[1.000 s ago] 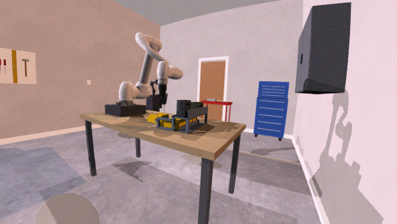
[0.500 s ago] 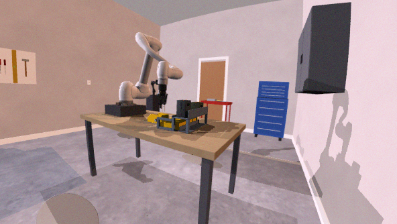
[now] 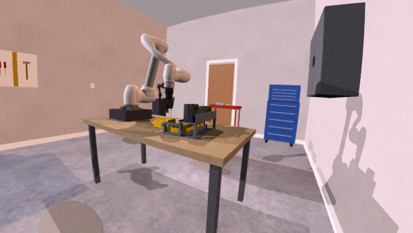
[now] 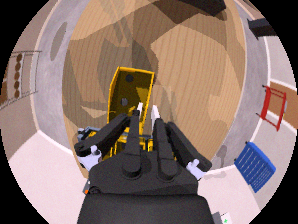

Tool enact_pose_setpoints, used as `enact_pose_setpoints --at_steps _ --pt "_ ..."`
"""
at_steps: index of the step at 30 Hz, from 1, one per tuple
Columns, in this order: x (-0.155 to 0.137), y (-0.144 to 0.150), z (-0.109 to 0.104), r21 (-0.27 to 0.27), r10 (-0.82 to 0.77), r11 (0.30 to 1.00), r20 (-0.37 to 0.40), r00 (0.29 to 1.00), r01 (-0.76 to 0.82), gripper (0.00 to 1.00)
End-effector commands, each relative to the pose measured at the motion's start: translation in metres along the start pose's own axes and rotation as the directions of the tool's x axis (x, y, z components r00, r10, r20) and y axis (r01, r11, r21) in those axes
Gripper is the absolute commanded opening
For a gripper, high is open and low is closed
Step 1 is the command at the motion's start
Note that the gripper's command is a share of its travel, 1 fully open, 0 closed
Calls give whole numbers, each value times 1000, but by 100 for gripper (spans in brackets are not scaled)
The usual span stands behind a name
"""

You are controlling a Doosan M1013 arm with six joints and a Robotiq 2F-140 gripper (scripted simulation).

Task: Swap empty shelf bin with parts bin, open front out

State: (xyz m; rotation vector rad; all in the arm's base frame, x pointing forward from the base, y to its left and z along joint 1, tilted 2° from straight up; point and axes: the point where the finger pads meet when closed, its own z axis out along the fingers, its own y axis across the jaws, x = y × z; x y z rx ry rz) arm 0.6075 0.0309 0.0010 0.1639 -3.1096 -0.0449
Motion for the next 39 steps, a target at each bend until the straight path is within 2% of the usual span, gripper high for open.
enact_pose_setpoints --at_steps 1,11,39 --pt "0 2 4 -1 0 1000 -1 1000 0 24" --pt "0 2 10 -1 0 1000 -1 1000 0 24" --pt "0 2 47 -1 0 1000 -1 1000 0 24"
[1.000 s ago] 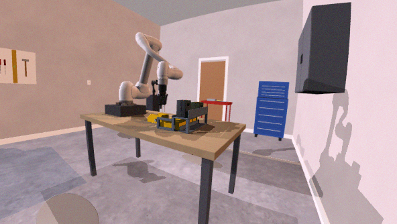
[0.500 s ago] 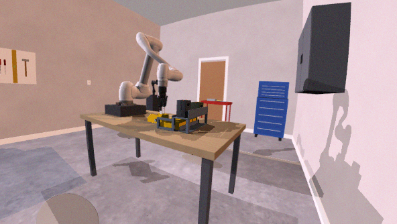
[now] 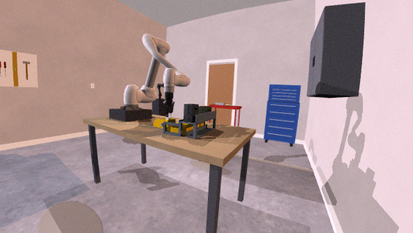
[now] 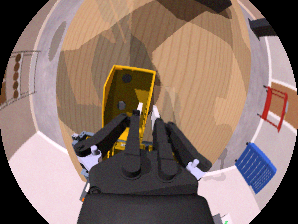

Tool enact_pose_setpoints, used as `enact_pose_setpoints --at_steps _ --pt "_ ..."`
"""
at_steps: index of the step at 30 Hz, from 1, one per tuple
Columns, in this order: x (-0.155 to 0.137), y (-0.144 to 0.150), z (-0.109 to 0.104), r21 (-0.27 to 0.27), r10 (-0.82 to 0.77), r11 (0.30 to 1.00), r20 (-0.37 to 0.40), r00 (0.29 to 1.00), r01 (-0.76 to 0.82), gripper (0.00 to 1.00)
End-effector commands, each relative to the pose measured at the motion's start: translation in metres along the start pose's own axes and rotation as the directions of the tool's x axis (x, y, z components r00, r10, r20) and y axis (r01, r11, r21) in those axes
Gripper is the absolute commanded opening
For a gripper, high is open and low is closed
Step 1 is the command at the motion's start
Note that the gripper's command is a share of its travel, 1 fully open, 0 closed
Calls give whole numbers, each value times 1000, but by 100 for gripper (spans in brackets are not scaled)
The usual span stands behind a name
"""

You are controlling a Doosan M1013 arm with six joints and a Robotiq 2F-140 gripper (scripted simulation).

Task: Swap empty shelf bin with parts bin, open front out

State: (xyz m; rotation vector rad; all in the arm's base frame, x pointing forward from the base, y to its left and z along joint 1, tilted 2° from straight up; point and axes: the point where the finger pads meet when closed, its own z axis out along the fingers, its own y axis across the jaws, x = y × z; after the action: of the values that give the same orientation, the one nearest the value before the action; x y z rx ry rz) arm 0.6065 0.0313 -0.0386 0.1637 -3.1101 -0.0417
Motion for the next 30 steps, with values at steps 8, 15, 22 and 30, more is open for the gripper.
enact_pose_setpoints --at_steps 8,15,22,30 --pt "1 3 11 -3 -1 1000 -2 1000 1 24" --pt "1 3 11 -3 -1 1000 -2 1000 1 24" --pt "1 3 11 -3 -1 1000 -2 1000 1 24" --pt "1 3 11 -3 -1 1000 -2 1000 1 24"
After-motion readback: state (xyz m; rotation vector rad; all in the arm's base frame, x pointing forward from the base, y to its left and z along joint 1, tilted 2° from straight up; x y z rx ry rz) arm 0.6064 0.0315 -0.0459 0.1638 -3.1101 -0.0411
